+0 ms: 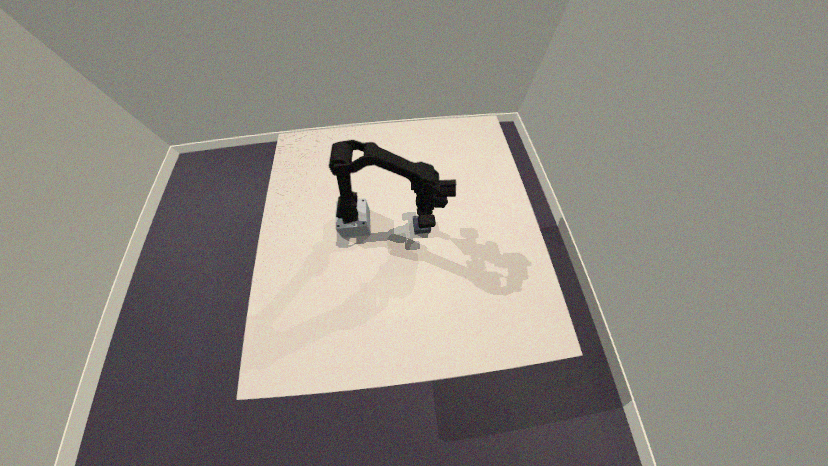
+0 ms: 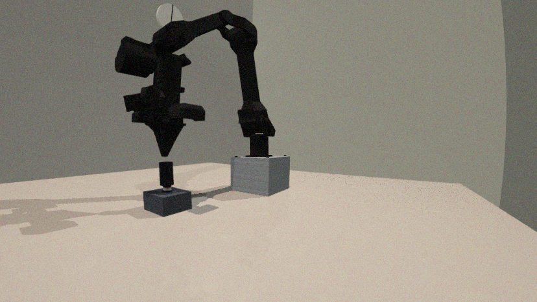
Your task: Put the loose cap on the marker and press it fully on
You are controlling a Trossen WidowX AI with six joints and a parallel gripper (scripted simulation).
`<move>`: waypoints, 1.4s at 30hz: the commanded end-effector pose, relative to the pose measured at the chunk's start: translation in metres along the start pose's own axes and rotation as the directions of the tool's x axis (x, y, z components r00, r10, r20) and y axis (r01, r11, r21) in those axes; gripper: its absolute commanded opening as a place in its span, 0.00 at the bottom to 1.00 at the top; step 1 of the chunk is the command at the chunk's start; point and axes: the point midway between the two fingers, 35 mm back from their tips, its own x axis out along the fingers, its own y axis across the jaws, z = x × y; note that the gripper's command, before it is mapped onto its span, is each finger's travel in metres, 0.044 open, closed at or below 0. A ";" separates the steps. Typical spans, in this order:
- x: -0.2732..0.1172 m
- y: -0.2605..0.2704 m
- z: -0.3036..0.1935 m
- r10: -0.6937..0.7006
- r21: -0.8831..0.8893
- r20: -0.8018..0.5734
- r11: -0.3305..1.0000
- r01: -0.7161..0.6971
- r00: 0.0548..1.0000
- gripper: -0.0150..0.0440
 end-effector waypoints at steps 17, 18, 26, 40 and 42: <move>0.015 0.000 0.000 0.000 0.000 0.001 1.000 0.000 1.000 0.25; 0.015 0.000 0.000 0.000 0.000 0.001 1.000 0.000 1.000 0.25; -0.053 0.000 0.004 0.000 0.000 0.001 1.000 0.000 1.000 0.25; -0.075 0.000 0.002 0.000 0.000 0.000 1.000 0.000 1.000 0.65; -0.075 0.000 0.002 0.000 0.000 0.000 1.000 0.000 1.000 0.74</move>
